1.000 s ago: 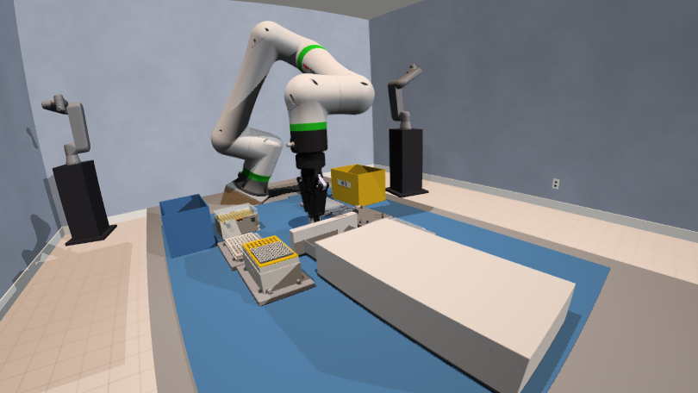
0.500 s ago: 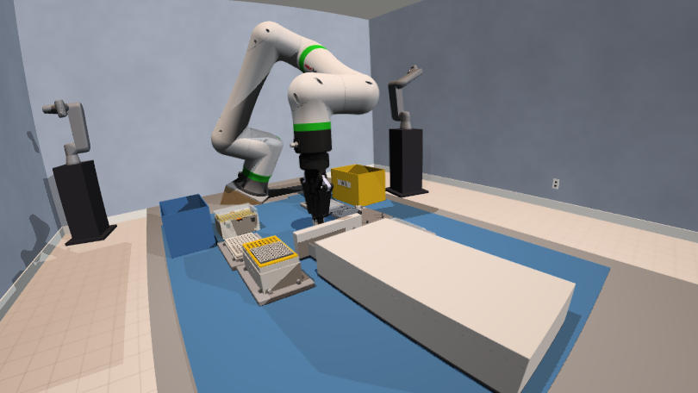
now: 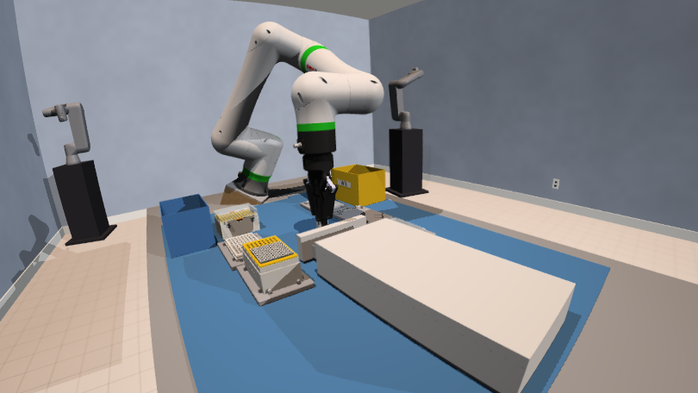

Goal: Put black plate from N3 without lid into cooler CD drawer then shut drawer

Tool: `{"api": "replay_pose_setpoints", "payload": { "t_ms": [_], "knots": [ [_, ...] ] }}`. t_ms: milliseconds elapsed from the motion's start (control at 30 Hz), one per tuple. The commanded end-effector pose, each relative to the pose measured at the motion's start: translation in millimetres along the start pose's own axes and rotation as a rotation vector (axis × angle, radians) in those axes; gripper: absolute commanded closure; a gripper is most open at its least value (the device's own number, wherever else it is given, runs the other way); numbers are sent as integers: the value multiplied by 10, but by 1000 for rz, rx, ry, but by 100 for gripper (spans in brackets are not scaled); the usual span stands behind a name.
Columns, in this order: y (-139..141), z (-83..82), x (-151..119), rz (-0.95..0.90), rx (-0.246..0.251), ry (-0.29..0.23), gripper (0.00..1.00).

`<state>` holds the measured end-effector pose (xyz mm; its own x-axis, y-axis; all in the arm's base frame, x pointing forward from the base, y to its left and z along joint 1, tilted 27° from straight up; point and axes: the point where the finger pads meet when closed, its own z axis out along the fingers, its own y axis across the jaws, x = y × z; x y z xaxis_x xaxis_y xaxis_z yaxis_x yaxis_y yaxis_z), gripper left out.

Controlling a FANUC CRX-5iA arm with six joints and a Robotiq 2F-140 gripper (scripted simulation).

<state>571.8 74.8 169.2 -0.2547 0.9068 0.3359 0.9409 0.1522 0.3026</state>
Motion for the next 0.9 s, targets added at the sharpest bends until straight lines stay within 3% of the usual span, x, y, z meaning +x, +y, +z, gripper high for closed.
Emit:
{"api": "replay_pose_setpoints", "payload": {
  "t_ms": [0,867],
  "knots": [
    [19,-2,-1,0,-1,0,100],
    [324,-2,-1,0,-1,0,100]
  ]
}}
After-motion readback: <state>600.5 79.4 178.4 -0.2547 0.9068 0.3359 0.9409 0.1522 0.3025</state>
